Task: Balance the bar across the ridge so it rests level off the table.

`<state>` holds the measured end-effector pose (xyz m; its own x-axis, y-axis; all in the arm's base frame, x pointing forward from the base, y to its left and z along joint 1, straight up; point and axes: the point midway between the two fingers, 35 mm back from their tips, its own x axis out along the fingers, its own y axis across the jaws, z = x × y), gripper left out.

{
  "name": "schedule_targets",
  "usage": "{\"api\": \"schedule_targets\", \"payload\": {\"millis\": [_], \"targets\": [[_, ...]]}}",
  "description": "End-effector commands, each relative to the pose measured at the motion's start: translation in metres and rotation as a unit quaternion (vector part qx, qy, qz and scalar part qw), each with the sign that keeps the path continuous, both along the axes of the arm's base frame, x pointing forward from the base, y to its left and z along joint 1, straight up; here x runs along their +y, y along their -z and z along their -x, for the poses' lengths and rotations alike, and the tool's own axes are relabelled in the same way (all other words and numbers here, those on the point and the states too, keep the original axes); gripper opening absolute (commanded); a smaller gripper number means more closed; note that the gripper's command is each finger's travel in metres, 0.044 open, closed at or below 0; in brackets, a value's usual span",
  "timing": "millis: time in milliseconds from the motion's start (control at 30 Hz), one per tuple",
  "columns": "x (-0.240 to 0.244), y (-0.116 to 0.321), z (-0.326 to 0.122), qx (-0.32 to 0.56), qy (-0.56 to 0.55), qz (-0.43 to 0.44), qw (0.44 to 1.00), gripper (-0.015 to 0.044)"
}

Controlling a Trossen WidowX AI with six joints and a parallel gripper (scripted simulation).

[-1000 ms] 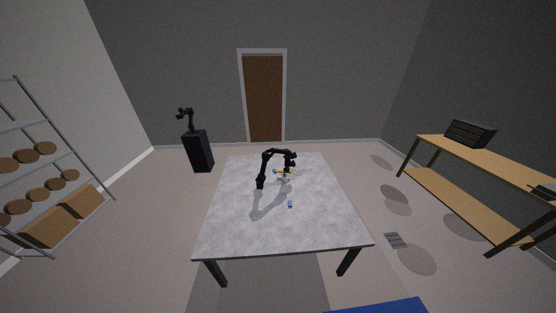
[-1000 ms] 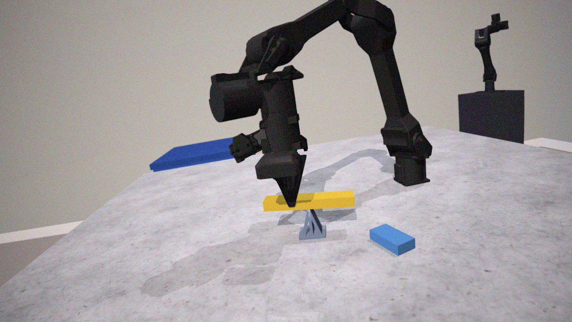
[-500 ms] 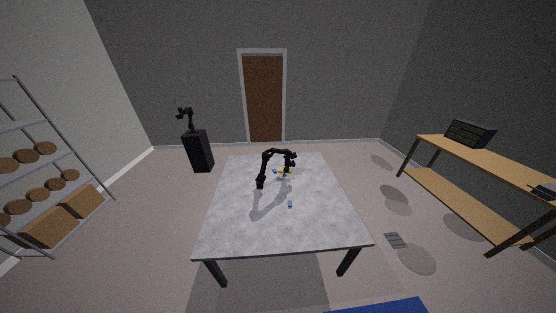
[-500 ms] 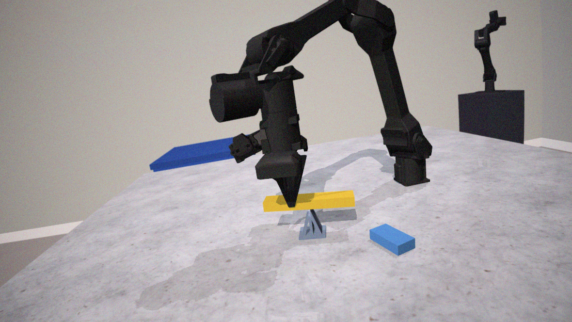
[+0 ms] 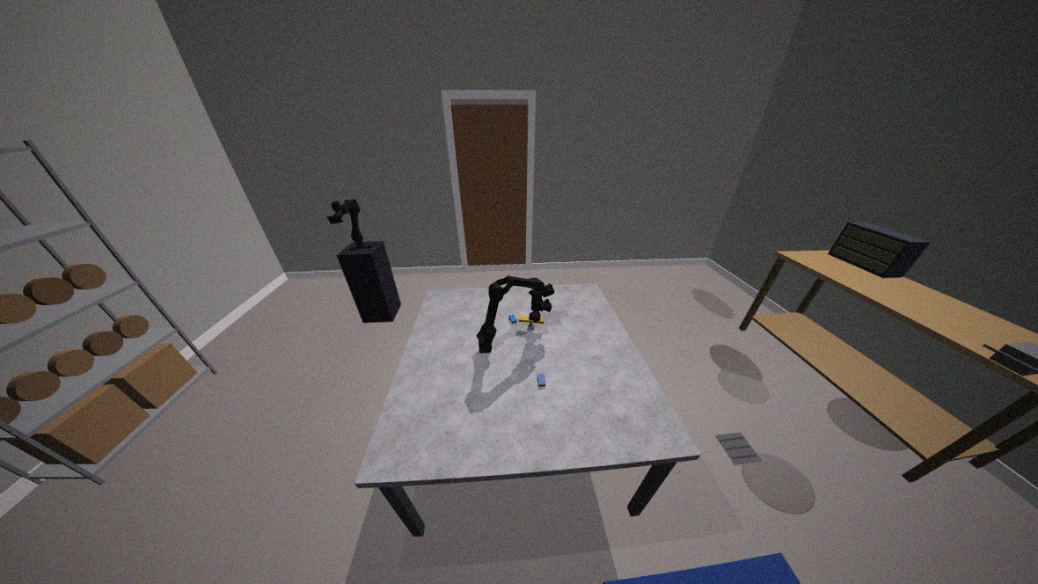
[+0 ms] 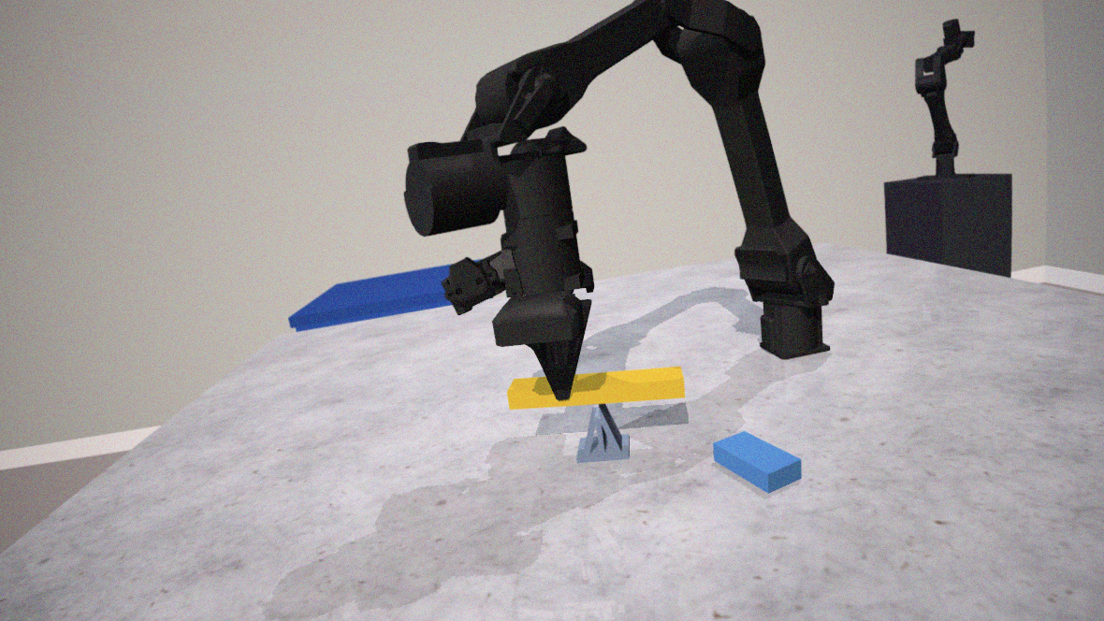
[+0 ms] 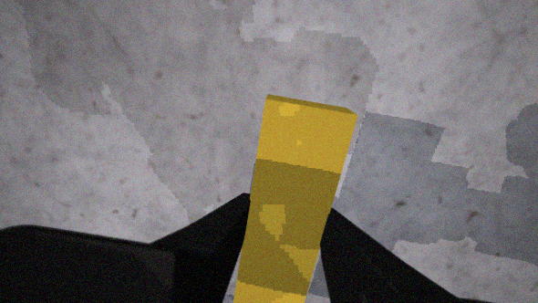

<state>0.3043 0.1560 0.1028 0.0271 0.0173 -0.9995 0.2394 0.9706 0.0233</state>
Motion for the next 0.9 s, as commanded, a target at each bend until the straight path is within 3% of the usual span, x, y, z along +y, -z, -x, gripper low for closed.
{"api": "schedule_targets", "payload": {"millis": [0,867], "targets": [[-0.0005,0.0022,-0.0002,0.000,0.002,0.002,1.000,0.0000],[-0.0006,0.0011,-0.0004,0.000,0.002,0.002,1.000,0.0000]]}}
